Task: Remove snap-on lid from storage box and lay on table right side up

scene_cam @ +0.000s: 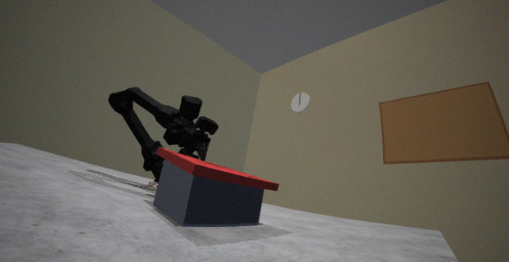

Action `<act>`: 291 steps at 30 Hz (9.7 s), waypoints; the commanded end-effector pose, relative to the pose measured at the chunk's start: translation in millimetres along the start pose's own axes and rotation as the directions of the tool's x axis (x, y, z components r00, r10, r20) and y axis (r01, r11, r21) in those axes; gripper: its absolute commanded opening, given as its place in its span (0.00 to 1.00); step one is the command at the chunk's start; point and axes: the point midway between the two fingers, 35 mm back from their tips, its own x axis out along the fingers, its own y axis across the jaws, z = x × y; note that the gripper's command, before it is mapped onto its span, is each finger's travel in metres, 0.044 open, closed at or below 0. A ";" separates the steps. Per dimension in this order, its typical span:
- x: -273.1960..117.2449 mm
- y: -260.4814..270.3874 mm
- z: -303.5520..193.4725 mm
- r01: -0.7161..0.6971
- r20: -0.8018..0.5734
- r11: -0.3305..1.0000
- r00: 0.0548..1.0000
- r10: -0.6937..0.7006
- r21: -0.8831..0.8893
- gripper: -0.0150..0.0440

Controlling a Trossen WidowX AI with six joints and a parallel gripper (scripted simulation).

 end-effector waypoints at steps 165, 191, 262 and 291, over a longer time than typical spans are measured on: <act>-59.6 108.0 -140.5 -0.003 -0.005 1.000 1.000 0.003 0.009 0.25; -64.1 105.5 -192.0 -0.003 -0.006 1.000 1.000 0.003 0.012 0.25; -74.0 98.1 -319.1 -0.004 -0.011 1.000 1.000 0.004 0.018 0.25; -56.5 77.5 -317.6 -0.004 -0.010 1.000 1.000 0.005 0.018 0.25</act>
